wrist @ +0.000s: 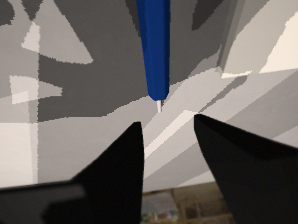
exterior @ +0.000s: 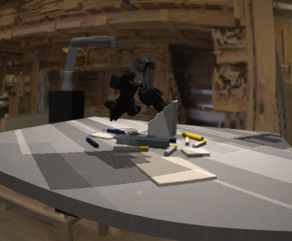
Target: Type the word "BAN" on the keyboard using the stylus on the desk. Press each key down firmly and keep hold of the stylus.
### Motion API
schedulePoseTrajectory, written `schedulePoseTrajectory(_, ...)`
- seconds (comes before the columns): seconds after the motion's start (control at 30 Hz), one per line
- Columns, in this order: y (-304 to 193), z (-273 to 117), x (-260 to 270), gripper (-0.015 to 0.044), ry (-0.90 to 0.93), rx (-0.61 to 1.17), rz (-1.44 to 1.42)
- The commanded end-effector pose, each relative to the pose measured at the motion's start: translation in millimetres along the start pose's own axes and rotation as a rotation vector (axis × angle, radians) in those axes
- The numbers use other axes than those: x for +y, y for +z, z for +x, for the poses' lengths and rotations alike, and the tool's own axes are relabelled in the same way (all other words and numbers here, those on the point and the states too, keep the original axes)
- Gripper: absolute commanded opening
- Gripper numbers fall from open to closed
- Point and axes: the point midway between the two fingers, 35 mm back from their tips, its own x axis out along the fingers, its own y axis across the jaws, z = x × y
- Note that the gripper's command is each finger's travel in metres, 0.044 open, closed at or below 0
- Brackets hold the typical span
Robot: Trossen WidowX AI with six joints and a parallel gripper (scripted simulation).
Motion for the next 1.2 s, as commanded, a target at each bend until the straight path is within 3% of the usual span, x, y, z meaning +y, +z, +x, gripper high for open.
schedulePoseTrajectory(0.0,3,3,1,0.015,0.0,-0.004,-0.005)
schedulePoseTrajectory(1.17,16,25,0,0.015,-0.001,-0.002,-0.005)
